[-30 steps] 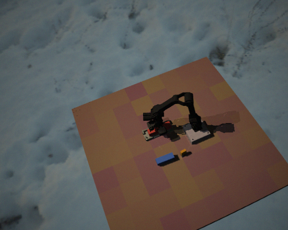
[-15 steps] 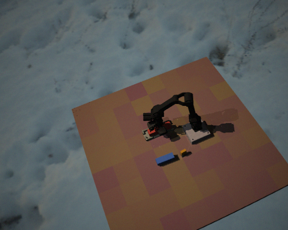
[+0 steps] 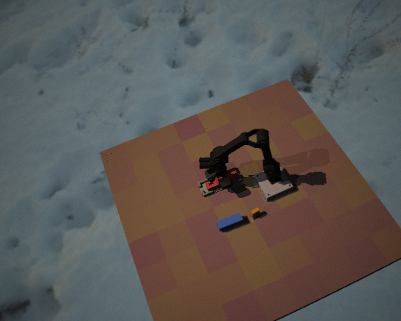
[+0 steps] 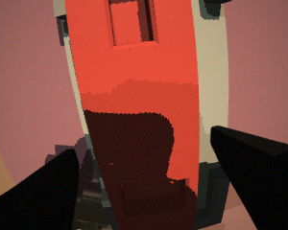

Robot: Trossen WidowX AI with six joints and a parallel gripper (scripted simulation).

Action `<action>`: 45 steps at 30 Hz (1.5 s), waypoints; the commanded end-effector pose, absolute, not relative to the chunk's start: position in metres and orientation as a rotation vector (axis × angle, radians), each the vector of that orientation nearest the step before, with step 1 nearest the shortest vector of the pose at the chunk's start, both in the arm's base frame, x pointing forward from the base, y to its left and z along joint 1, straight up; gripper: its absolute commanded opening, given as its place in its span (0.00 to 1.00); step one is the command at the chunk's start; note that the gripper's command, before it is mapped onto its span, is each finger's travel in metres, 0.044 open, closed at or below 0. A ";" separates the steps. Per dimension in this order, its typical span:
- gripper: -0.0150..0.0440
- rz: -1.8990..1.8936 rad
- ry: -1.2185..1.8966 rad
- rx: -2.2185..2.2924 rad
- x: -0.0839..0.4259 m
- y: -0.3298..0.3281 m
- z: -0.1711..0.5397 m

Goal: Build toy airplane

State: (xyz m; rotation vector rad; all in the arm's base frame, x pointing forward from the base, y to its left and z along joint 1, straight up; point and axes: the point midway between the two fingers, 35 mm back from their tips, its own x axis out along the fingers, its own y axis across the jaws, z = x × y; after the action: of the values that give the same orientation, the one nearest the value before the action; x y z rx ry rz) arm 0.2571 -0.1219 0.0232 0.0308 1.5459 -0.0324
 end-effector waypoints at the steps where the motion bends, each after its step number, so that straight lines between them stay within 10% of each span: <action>1: 1.00 -0.033 1.545 0.030 0.257 -0.122 0.024; 28: 1.00 -0.048 1.540 0.040 0.264 -0.116 0.127; 45: 1.00 -0.032 1.535 0.060 0.325 0.118 0.114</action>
State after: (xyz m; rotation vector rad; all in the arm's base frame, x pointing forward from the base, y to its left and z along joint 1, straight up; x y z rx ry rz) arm 0.3261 0.0735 0.1158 0.0411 1.5408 -0.0206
